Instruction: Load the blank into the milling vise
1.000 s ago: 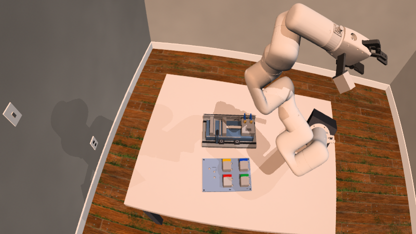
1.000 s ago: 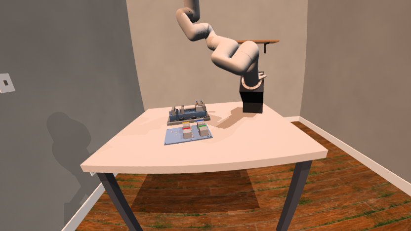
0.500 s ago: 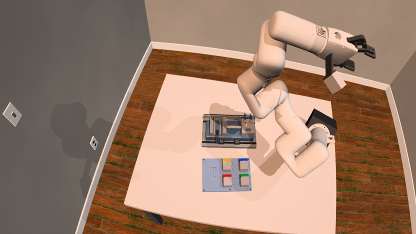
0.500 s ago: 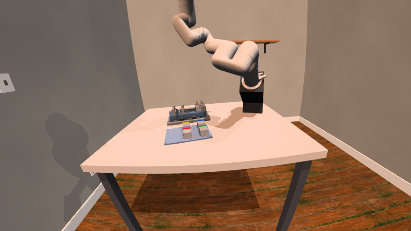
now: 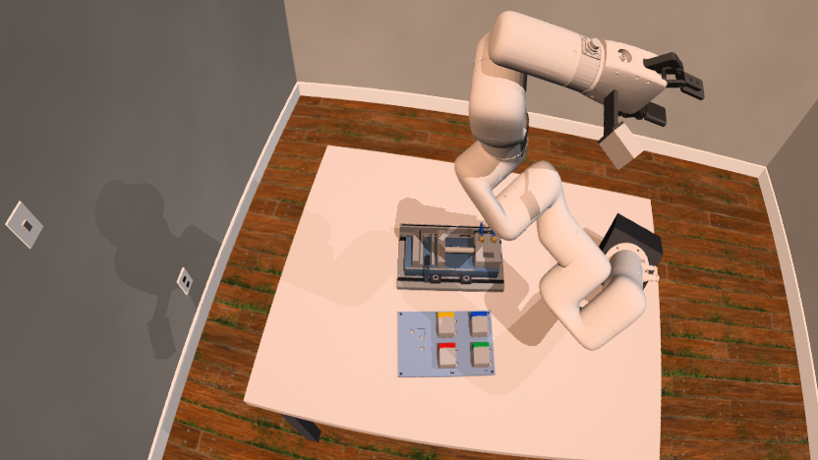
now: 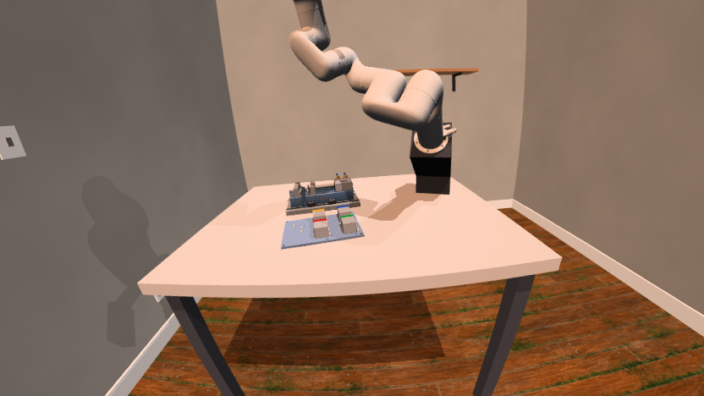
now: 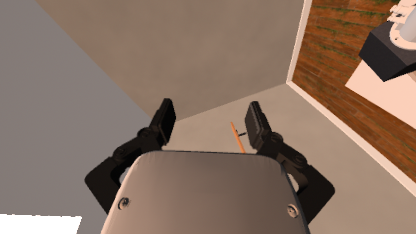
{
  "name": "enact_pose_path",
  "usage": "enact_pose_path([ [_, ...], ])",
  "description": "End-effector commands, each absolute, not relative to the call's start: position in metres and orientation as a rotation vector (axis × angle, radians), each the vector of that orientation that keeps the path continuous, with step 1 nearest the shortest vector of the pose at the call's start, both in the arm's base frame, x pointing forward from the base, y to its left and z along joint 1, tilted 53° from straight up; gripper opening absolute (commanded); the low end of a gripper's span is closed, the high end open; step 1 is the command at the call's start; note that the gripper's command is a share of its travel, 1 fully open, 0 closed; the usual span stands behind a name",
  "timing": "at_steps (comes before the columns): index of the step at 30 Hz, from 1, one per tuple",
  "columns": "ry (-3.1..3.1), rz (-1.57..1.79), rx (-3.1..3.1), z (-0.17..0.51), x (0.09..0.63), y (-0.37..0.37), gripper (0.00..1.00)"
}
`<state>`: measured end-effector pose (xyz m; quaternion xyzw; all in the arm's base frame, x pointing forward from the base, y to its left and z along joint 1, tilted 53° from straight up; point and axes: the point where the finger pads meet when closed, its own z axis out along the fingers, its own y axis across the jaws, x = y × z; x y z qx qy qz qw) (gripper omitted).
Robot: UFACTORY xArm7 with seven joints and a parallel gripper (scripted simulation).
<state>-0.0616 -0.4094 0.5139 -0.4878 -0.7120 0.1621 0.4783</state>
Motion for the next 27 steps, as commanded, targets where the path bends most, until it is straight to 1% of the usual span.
enact_pose_path([
  [1, -1.774, 0.430, -1.144, 0.514, -0.051, -0.410, 1.00],
  [8, -1.860, 0.511, -1.026, 0.514, -0.022, -0.411, 1.00],
  [15, -1.860, 0.511, -1.026, 0.514, -0.022, -0.411, 1.00],
  [25, -1.861, 0.511, -1.026, 0.514, 0.022, -0.413, 1.00],
  [27, -1.861, 0.511, -1.026, 0.514, 0.022, -0.413, 1.00],
])
